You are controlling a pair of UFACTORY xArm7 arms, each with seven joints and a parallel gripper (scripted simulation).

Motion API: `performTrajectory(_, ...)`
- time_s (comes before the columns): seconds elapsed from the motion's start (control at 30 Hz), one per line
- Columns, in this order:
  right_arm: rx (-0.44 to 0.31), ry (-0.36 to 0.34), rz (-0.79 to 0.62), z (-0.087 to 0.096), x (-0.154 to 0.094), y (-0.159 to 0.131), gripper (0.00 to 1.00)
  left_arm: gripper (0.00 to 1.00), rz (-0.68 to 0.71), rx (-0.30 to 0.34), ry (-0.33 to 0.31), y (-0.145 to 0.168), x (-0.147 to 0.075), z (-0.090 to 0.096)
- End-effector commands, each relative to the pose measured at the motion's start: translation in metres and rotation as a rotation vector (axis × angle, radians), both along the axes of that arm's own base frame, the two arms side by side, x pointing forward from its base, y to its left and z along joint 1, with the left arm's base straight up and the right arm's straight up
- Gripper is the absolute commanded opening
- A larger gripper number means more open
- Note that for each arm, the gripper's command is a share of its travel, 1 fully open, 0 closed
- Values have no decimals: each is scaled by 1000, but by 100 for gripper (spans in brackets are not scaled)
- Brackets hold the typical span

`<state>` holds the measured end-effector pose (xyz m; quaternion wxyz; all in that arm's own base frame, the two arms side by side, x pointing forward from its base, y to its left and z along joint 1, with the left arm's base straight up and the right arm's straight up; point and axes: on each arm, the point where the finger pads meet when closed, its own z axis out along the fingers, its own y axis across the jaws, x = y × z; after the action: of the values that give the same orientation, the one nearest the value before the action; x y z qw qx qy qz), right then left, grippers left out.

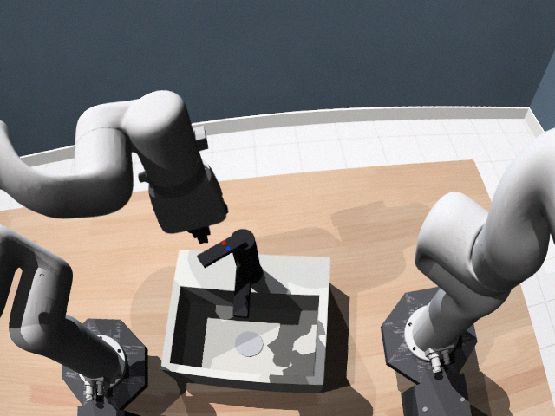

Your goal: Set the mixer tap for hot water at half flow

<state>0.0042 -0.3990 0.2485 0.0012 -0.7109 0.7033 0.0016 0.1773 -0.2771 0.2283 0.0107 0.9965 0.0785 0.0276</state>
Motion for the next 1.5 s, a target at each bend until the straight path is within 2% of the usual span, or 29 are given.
performTrajectory(0.0, -4, -1, 0, 1, 0, -1, 100, 0, -278, 10, 13, -1, 1, 1)
performTrajectory(0.37, -4, -1, 0, 1, 0, -1, 100, 0, -939, 39, 19, -2, 1, -2)
performTrajectory(0.43, -4, -1, 0, 1, 0, -1, 100, 0, -939, 39, 19, -2, 1, -2)
performTrajectory(0.47, -4, -1, 0, 1, 0, -1, 100, 0, -1111, 45, 33, -2, 1, -2)
performTrajectory(0.5, -4, -1, 0, 1, 0, -1, 100, 0, -1150, 46, 38, -2, 1, -2)
performTrajectory(0.63, -4, -1, 0, 1, 0, -1, 100, 0, -1158, 47, 38, -2, 1, -2)
performTrajectory(0.67, -4, -1, 0, 1, 0, -1, 100, 64, -1158, 47, 38, -2, 1, -2)
performTrajectory(1.47, -4, -1, 0, 1, 0, -1, 100, 64, -1158, 47, 38, -2, 1, -2)
